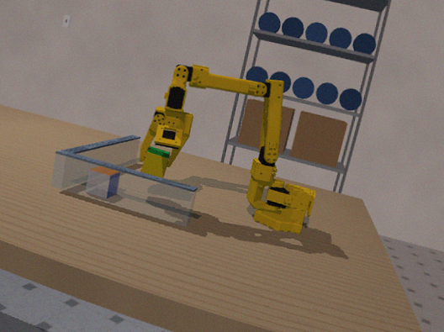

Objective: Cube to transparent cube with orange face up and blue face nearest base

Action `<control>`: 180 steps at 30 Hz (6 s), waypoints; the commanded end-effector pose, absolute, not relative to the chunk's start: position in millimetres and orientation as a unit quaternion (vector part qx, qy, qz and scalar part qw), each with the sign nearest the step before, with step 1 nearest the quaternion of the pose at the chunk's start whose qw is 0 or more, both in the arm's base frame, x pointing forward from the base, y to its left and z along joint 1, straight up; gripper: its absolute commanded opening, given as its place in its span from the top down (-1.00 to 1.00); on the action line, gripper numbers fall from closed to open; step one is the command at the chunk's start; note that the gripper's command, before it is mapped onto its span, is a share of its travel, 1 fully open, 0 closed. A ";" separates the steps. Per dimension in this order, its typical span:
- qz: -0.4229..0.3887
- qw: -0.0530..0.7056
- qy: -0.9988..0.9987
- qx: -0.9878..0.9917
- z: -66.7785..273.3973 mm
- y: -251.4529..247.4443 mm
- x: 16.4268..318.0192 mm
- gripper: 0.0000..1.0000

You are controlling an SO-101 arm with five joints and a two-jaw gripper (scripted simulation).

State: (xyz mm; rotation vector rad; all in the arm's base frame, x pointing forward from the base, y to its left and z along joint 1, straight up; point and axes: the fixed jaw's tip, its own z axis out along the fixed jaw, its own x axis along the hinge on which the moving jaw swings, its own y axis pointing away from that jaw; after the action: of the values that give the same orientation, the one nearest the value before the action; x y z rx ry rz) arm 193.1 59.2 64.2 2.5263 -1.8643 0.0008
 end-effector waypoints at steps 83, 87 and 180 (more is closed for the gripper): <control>0.018 -0.024 -0.595 0.803 36.5 62.6 201.2 0.56; 0.018 -0.024 -0.595 0.803 36.5 62.6 201.2 0.56; 0.024 -0.033 -0.595 0.803 68.5 63.0 202.4 0.30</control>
State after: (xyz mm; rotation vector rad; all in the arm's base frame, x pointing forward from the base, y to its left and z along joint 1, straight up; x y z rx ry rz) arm 197.5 60.7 51.0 2.5350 -1.8791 0.0189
